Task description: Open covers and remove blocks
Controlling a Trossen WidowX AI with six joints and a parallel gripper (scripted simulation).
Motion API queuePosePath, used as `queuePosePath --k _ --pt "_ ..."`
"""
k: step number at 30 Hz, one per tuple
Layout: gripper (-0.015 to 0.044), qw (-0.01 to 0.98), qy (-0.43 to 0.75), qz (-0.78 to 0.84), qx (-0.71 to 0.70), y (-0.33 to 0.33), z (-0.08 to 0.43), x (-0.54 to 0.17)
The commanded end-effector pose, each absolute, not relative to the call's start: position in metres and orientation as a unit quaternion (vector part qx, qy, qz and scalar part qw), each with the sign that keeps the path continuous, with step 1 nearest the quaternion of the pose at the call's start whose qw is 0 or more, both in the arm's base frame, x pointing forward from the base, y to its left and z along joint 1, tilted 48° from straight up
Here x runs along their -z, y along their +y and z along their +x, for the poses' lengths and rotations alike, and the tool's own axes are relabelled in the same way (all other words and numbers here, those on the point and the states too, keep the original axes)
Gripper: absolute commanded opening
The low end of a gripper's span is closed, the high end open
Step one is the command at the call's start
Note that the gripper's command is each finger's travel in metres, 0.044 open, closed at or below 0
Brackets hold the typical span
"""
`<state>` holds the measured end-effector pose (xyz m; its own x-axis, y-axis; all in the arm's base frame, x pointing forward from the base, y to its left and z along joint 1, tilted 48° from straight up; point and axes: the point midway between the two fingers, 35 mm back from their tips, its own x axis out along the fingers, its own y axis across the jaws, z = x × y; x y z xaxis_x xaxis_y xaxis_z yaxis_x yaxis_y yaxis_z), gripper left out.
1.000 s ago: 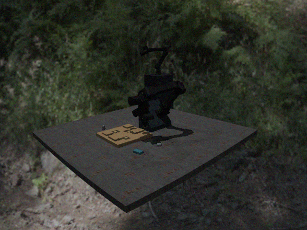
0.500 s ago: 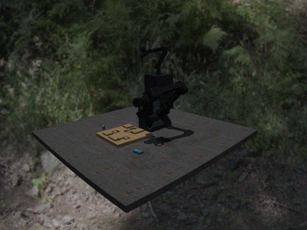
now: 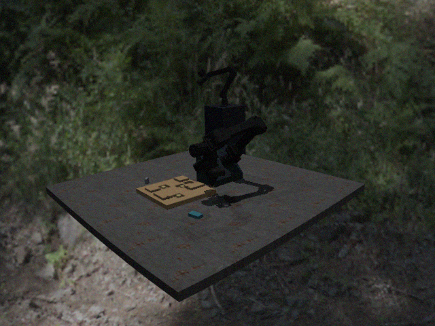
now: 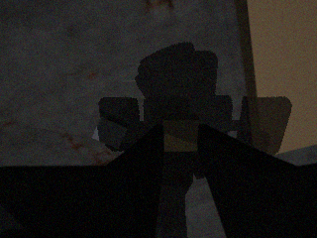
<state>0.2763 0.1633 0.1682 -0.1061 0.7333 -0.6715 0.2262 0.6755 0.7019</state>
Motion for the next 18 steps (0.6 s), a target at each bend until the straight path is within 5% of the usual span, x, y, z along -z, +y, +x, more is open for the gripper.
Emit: queuePosePath --k 1,18 --pt "0.0080 0.578 0.711 0.338 -0.218 0.169 0.276 -0.163" --pt "0.0080 0.578 0.710 0.337 -0.218 0.189 0.274 -0.144"
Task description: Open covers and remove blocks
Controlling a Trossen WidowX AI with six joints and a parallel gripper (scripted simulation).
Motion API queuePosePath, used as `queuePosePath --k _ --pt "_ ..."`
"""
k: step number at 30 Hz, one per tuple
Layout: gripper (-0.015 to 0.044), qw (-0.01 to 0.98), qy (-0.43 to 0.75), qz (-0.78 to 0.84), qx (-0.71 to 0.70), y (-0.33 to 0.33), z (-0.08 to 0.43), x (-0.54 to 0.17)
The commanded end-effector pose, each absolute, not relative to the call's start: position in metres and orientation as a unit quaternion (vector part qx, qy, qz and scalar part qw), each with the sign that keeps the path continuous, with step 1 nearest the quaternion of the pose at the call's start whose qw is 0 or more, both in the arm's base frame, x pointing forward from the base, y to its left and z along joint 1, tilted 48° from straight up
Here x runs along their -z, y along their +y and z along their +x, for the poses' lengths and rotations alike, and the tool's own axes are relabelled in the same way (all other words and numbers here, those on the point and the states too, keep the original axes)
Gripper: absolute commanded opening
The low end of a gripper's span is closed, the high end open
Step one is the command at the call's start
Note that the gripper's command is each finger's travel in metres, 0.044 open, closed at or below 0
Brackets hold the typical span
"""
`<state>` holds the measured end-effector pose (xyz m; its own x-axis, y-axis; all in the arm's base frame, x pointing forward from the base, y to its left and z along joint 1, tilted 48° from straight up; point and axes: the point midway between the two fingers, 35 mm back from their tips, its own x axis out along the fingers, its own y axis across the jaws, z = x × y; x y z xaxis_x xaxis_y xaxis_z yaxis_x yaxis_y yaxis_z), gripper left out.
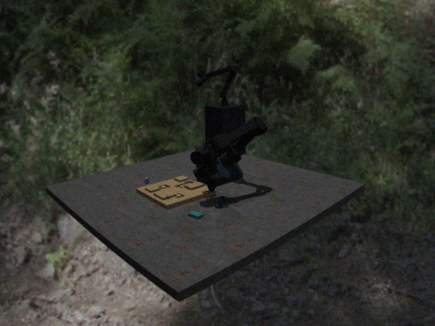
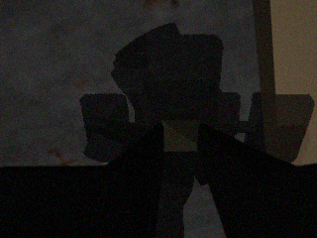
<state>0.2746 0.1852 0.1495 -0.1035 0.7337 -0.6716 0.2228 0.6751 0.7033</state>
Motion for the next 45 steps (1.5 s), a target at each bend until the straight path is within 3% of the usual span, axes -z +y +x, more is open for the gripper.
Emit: queuePosePath --k 1,33,45 --pt "0.0080 0.578 0.710 0.337 -0.218 0.191 0.274 -0.143" --pt "0.0080 0.575 0.709 0.341 -0.222 0.225 0.263 -0.115" --pt "0.0395 0.576 0.708 0.340 -0.225 0.224 0.264 -0.118"
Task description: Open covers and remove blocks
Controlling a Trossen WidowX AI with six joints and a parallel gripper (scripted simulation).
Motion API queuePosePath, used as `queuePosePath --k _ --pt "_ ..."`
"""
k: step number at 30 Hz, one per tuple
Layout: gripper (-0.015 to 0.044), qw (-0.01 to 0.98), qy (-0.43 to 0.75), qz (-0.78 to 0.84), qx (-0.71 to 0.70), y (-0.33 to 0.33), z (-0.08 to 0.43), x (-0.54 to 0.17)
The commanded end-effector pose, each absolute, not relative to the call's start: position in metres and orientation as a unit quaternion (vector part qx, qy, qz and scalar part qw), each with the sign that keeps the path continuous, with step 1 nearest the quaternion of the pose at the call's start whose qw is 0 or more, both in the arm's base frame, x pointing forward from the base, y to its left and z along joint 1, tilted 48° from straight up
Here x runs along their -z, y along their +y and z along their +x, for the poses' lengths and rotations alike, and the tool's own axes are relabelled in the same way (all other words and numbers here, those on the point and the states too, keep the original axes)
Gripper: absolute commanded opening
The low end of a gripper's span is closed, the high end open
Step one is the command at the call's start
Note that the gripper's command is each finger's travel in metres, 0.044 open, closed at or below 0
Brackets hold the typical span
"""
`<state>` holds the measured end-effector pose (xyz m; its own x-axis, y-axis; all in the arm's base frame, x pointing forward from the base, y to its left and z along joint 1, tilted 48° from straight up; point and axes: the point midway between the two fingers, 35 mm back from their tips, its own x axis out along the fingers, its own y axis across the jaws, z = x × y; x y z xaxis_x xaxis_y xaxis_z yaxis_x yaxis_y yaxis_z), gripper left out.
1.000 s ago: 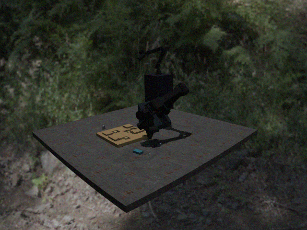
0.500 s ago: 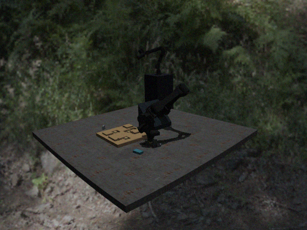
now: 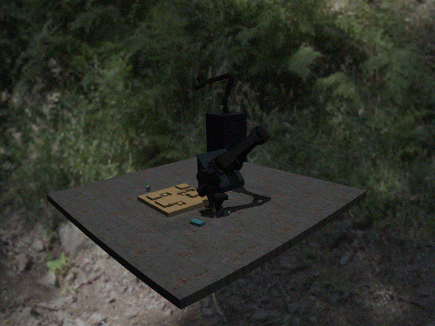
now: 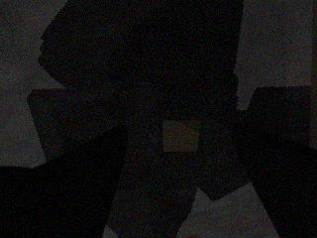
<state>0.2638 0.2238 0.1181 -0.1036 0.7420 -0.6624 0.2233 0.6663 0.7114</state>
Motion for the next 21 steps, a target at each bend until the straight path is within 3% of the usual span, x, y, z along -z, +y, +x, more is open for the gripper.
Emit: queuePosePath --k 1,2,21 --pt "0.0421 0.576 0.708 0.340 -0.225 0.223 0.264 -0.119" --pt "0.0440 0.576 0.708 0.340 -0.225 0.222 0.264 -0.119" --pt "0.0440 0.577 0.710 0.339 -0.220 0.177 0.272 -0.157"
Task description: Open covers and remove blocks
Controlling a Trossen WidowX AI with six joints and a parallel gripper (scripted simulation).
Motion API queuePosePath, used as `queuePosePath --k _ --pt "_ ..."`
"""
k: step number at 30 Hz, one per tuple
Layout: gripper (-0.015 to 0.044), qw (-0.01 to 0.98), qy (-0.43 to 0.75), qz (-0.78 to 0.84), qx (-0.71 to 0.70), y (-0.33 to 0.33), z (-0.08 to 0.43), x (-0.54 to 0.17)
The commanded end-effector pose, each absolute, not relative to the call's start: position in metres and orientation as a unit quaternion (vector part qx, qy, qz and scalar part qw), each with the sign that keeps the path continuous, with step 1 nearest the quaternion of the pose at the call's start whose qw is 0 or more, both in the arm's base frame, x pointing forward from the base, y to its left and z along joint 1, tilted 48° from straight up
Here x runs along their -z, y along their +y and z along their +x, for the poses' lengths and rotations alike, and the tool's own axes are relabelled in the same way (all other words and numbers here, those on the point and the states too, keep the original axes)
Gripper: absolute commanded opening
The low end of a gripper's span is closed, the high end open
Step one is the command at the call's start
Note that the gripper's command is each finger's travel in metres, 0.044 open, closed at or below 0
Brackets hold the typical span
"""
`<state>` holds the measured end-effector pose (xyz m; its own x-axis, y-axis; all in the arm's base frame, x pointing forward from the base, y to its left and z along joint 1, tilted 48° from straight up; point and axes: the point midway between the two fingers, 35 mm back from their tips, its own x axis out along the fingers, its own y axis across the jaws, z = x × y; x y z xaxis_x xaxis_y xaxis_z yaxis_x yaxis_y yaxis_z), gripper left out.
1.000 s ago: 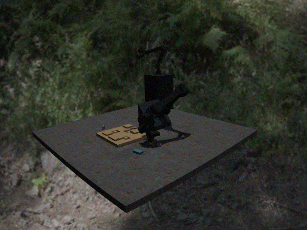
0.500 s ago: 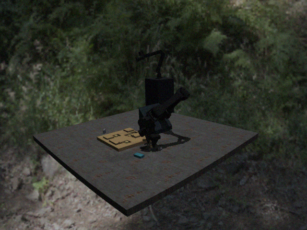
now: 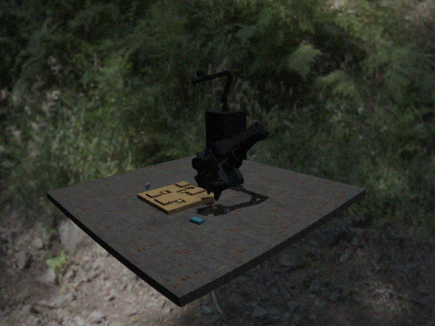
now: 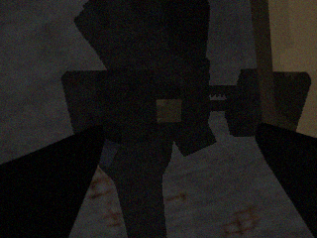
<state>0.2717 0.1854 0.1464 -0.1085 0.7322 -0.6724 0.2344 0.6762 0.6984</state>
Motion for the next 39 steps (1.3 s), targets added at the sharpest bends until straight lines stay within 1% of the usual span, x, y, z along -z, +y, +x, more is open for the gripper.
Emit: queuePosePath --k 1,7,24,39 --pt "0.0440 0.577 0.710 0.339 -0.220 0.175 0.272 -0.159" --pt "0.0440 0.576 0.710 0.340 -0.220 0.167 0.272 -0.167" --pt "0.0000 0.582 0.713 0.339 -0.195 0.113 0.299 -0.105" --pt "0.0000 0.575 0.719 0.347 -0.180 0.055 0.304 -0.043"
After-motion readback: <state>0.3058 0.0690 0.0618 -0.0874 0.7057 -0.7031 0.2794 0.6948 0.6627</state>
